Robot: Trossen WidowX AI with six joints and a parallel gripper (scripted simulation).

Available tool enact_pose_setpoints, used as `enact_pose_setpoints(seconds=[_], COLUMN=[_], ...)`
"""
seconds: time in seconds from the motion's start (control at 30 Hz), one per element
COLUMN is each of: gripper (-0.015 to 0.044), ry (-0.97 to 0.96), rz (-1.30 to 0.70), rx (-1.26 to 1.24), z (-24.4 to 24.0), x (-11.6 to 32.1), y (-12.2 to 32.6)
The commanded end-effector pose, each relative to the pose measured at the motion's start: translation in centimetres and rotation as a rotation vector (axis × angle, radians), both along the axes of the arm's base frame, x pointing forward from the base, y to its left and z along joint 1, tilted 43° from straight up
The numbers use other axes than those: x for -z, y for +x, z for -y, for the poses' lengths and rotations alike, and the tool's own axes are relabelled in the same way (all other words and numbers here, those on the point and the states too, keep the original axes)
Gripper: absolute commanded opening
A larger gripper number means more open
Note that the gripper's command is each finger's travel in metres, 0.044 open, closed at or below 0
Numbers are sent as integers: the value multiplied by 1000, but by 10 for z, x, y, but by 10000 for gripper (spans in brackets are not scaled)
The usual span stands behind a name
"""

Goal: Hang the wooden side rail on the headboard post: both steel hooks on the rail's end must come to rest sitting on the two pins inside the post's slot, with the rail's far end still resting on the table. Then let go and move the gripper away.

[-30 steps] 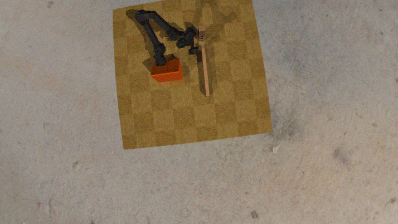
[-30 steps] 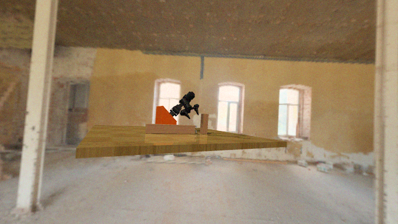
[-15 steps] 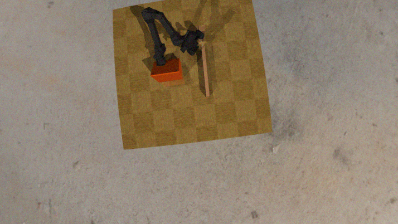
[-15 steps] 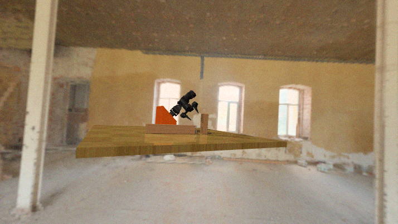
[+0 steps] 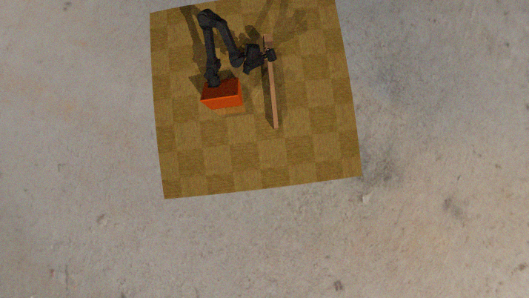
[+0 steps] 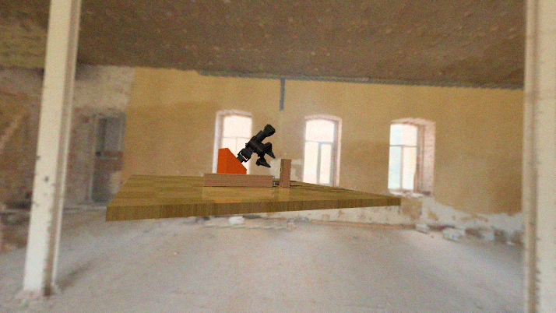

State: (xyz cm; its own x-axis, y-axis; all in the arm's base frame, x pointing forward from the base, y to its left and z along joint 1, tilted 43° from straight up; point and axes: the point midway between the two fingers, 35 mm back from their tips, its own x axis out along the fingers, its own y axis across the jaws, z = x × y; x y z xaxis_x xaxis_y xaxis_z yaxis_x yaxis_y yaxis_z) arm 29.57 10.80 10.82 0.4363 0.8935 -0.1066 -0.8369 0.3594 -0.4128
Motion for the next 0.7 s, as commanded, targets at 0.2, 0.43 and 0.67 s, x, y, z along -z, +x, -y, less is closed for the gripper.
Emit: enact_pose_setpoints(seconds=[0.2,0.43,0.67], gripper=[440,440,440], ry=[406,411,411], rz=[-676,-684,-684], rx=[-9,-10,-10], z=[-4,-4,-4], x=[4,4,4], y=[-18,-18,-18])
